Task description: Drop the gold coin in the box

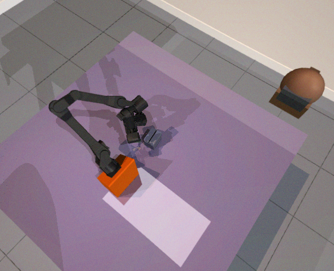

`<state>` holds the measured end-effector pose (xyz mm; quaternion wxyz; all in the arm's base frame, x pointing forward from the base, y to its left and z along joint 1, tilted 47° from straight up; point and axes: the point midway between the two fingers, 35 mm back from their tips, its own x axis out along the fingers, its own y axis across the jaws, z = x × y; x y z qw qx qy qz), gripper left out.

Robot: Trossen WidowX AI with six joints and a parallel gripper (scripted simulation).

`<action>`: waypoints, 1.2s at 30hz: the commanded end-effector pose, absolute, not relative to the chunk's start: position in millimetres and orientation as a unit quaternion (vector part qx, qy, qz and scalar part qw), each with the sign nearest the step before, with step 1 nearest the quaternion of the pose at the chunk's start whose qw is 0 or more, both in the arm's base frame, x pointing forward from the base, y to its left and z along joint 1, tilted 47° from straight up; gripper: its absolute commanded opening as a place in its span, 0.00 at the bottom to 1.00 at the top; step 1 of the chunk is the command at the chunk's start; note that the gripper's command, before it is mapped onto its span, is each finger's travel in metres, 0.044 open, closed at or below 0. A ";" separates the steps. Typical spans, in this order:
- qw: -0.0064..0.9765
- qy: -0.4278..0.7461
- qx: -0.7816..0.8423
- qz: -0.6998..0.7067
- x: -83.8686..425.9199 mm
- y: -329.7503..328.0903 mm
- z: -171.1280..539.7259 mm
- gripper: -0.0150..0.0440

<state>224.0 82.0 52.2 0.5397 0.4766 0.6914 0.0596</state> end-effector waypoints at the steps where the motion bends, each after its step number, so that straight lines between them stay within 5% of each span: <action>1: 0.564 0.687 0.446 0.101 223.9 83.8 53.9 0.25; 20: 0.676 0.621 0.246 0.312 224.8 88.1 59.3 0.25; 36: 0.680 0.618 0.237 0.317 240.5 75.7 48.8 0.25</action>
